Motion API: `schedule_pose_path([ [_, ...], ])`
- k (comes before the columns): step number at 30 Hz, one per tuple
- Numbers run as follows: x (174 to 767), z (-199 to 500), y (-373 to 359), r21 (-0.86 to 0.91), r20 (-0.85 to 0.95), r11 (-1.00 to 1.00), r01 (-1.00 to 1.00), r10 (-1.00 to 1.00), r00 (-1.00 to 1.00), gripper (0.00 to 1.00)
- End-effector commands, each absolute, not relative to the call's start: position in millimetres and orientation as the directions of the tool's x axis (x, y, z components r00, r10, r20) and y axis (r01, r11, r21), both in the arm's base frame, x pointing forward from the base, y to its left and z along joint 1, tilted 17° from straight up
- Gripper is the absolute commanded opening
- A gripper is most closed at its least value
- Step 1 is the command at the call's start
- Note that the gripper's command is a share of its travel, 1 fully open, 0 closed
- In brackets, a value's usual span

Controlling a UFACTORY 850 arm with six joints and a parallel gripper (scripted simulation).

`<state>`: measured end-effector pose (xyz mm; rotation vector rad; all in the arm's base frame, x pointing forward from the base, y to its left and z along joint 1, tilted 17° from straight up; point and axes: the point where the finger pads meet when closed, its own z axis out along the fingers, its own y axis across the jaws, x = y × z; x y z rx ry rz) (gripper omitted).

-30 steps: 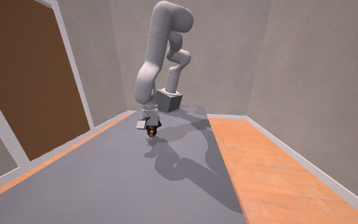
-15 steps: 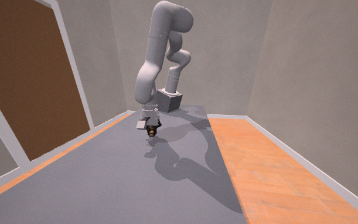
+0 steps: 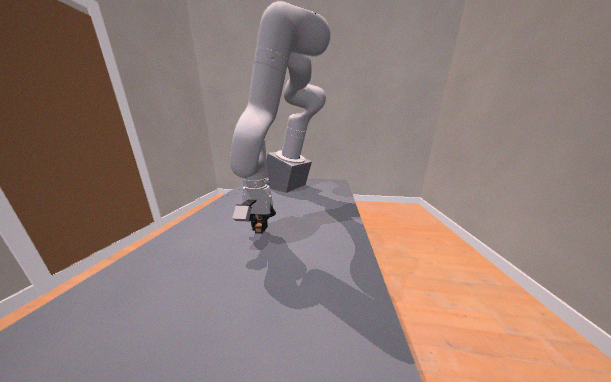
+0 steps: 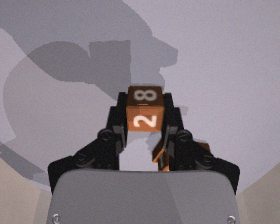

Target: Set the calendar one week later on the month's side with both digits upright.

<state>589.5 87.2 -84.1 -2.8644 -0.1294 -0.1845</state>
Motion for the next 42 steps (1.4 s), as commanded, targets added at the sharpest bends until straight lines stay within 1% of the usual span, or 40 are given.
schedule_pose_path([
  [1,590.4,-83.3,87.1,-0.259,0.139,-0.96,0.105,0.071,0.988,0.27],
  [42,590.9,-86.9,88.1,-0.259,0.139,-0.96,0.105,0.071,0.988,0.27],
])
